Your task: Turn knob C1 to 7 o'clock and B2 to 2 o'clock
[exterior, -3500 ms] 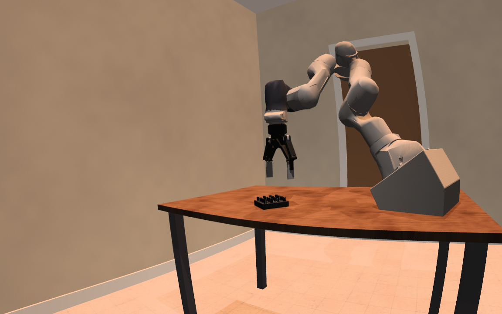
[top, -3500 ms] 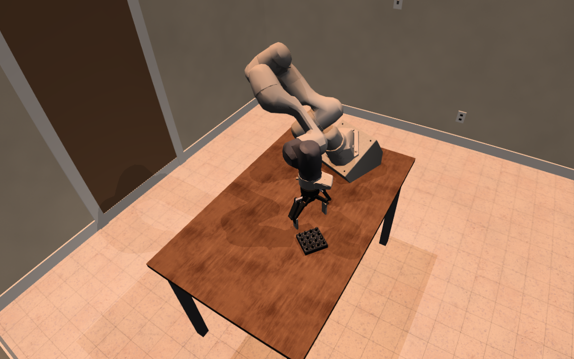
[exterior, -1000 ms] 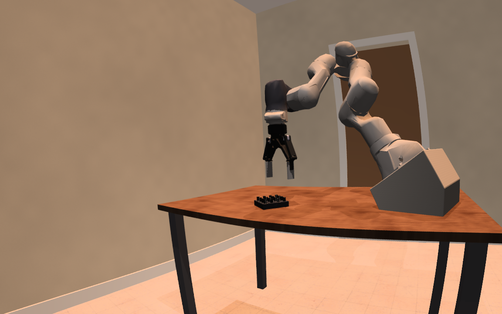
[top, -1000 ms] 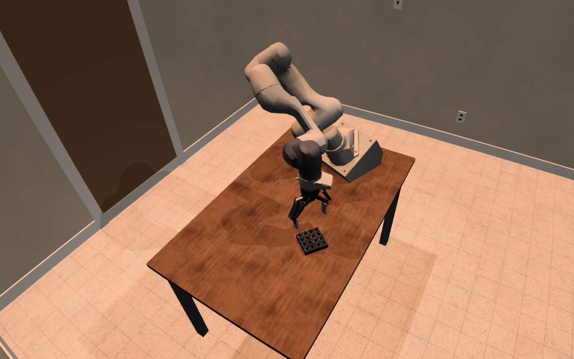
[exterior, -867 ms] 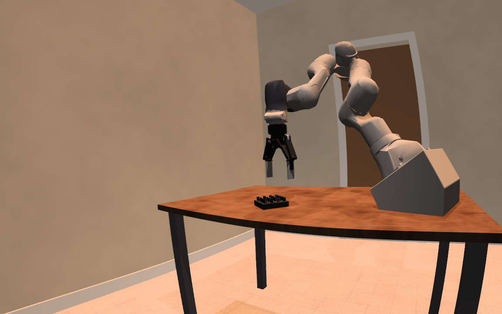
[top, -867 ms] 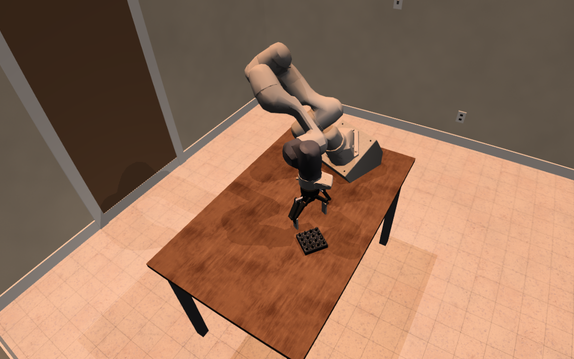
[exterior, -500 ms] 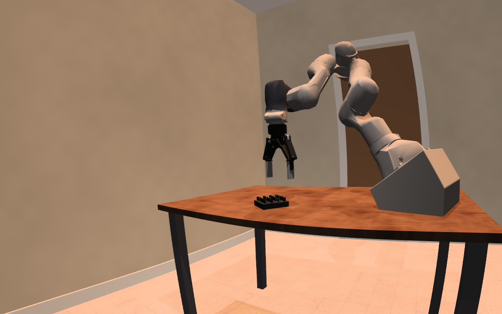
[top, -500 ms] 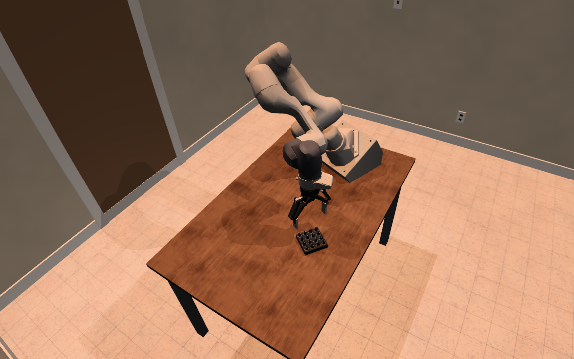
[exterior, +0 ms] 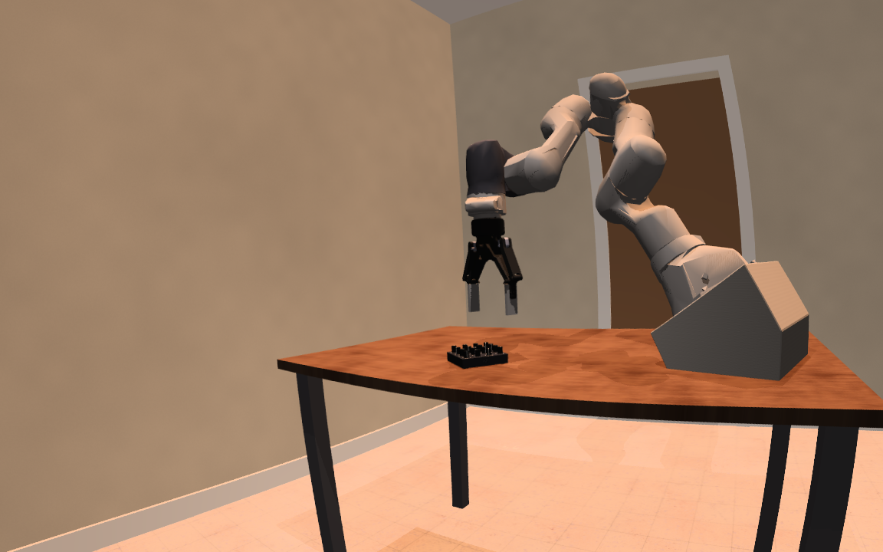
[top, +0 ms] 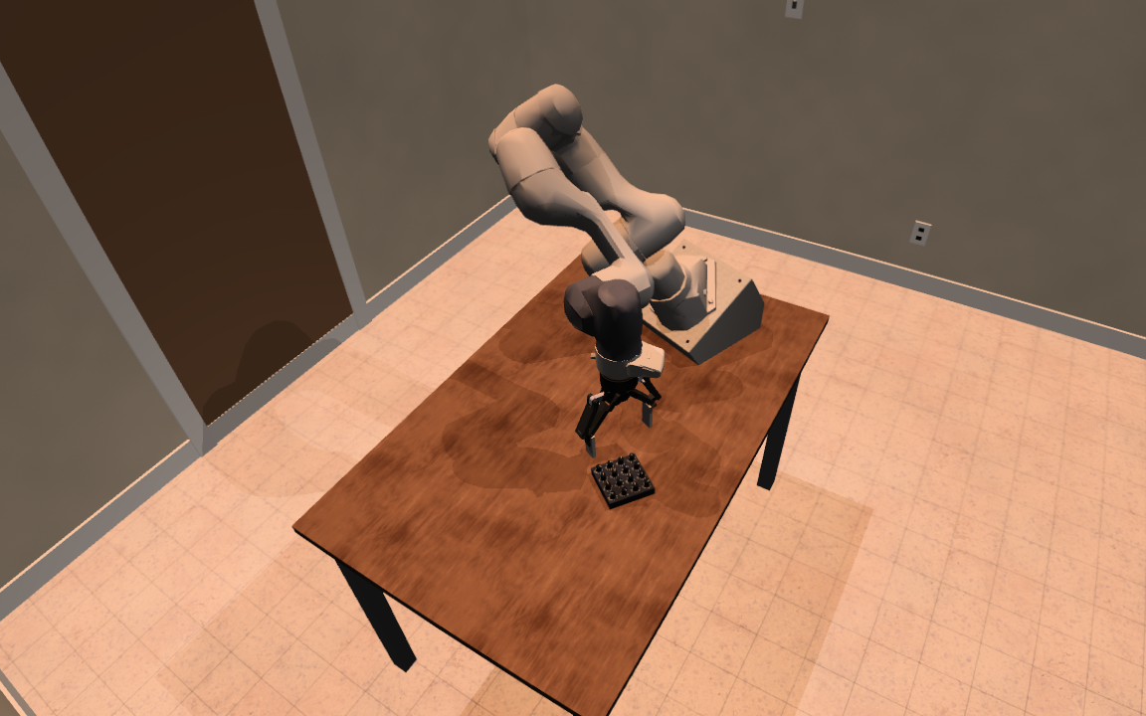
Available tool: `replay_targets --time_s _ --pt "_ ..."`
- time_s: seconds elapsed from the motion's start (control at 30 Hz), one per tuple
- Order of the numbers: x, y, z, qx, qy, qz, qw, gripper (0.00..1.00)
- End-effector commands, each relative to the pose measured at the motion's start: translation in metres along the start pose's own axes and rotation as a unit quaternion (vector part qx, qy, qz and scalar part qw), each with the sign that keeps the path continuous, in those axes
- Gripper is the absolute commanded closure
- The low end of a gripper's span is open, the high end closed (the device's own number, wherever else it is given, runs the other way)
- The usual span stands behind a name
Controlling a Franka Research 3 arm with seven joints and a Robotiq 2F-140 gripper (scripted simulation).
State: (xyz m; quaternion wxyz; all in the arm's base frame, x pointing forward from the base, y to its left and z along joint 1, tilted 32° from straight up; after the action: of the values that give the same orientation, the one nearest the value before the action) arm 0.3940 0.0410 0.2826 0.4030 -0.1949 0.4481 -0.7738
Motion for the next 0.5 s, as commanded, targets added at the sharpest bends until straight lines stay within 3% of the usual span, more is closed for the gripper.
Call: replay_targets --time_s 0.0,0.47 --pt "0.003 0.0 0.0 0.001 -0.002 -0.001 1.0 0.0" --pt "0.022 0.0 -0.003 0.001 -0.002 -0.001 1.0 0.0"
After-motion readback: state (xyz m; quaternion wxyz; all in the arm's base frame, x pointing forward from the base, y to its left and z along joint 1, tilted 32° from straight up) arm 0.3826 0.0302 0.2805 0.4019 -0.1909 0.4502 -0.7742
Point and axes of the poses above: the point where the finger pads meet when closed, its own y axis out along the fingers, its own z axis across the jaws, x = y × z, the point moved 7 cm from there along -y, back along the fingers, and after that the axes turned 2 degrees about y, right-handed, at the moved point
